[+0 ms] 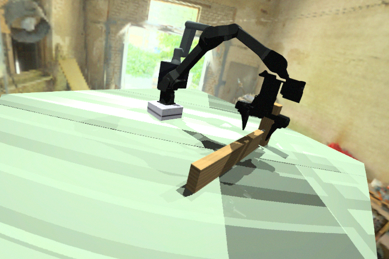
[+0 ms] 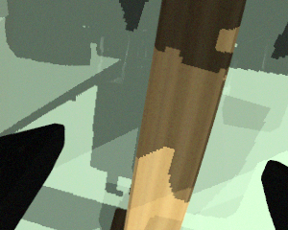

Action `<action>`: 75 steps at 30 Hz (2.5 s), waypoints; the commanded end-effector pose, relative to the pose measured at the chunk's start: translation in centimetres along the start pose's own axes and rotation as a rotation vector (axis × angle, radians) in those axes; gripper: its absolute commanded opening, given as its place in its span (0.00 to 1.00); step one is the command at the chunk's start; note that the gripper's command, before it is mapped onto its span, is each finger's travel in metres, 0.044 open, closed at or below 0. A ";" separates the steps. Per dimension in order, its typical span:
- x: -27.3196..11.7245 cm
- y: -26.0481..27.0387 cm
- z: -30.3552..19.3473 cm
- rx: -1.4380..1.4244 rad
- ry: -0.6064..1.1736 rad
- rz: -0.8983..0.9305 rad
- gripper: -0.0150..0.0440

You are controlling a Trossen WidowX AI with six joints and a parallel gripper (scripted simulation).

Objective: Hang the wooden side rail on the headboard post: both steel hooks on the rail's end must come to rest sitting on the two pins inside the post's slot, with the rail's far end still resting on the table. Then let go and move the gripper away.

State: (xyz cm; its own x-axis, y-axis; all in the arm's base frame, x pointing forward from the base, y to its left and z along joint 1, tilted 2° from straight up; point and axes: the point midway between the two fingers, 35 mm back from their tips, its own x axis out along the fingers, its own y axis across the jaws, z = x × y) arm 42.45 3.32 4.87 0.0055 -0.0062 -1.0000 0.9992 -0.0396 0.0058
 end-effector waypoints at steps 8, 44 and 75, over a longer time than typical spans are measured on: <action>1.9 0.0 0.1 0.005 -0.003 -0.003 1.00; 4.9 -0.2 0.1 0.005 -0.003 -0.003 0.42; 4.9 -1.2 0.0 0.092 -0.003 -0.004 0.25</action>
State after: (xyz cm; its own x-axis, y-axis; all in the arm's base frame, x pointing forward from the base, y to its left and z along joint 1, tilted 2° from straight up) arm 41.61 3.31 0.01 0.0085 -0.0085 -0.9999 0.9927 -0.1203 0.0094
